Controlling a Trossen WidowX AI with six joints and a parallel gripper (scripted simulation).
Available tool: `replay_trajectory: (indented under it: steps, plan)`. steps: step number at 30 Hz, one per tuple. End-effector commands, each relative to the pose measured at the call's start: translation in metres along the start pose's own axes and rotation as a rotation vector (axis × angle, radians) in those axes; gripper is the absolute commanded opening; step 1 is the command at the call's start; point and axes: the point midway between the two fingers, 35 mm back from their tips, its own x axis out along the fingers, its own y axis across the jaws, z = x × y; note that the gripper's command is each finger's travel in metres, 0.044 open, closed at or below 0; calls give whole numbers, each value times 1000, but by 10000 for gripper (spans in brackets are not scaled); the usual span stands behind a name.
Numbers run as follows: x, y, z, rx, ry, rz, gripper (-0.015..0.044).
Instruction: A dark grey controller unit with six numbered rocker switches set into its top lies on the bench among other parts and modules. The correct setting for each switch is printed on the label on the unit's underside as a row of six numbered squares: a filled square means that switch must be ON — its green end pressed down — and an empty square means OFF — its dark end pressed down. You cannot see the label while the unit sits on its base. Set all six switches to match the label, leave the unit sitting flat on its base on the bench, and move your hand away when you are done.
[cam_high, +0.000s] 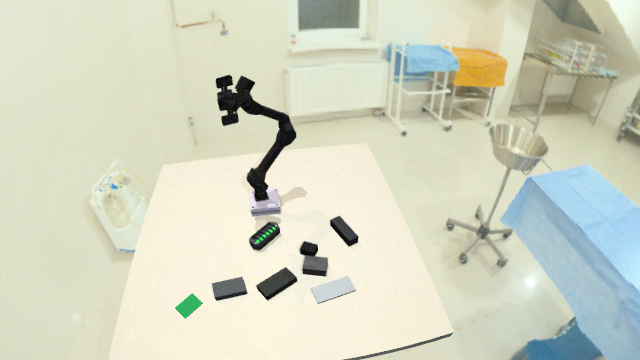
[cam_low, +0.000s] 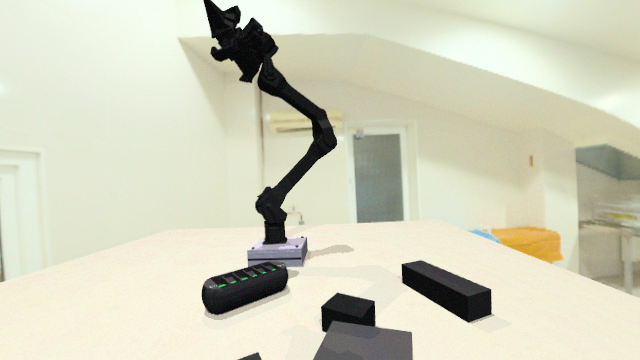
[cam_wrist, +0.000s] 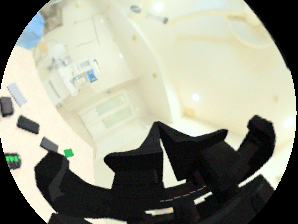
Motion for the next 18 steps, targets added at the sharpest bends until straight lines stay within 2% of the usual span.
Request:
replay_trajectory:
  steps: [1, 10, 18]
  plan:
    - [14, 55, -38, 365, 70, 116, 0]
    - [20, 201, -71, 1063, 329, 418, 0]
    - [-20, 335, -57, 1497, 732, 710, 0]
